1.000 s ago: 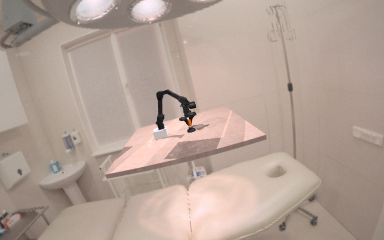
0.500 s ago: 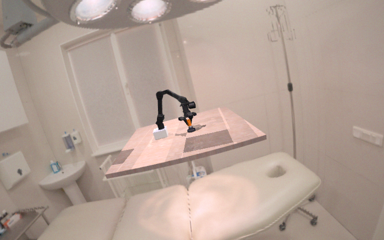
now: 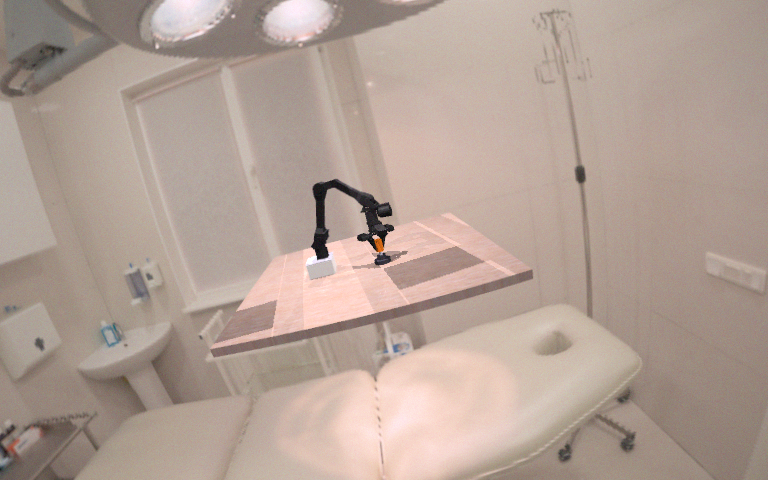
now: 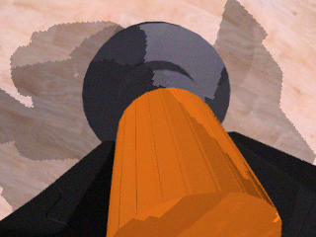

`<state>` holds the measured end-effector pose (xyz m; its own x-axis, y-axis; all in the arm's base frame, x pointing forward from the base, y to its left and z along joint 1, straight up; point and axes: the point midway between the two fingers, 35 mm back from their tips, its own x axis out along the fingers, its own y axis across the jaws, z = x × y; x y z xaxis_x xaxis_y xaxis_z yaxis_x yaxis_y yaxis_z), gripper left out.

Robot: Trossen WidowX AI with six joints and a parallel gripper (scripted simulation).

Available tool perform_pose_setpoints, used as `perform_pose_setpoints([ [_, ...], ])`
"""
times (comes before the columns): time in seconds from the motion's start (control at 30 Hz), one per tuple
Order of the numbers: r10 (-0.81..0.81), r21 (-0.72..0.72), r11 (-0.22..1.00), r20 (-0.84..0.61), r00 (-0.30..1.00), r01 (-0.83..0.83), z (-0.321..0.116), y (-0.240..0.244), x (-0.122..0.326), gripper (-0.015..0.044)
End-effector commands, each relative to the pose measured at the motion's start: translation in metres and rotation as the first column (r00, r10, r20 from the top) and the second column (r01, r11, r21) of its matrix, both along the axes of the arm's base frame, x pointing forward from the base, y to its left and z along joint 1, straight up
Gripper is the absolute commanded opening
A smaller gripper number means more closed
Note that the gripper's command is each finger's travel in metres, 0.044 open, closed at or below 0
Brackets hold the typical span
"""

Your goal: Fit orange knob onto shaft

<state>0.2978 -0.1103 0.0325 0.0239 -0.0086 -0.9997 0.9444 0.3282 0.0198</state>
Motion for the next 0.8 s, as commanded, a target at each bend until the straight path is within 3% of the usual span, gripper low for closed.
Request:
perform_pose_setpoints([
  [0.0, -0.005, -0.001, 1.000, 0.002, 1.000, 0.005, -0.0012, -0.0006, 0.0012, 0.0000],
  [0.63, -0.005, -0.001, 1.000, 0.002, 1.000, 0.005, 0.0021, 0.0013, -0.0038, 0.0000],
  [0.77, -0.090, 0.001, 0.996, 0.003, 0.996, 0.090, 0.0028, 0.0013, -0.0038, 0.0000],
])
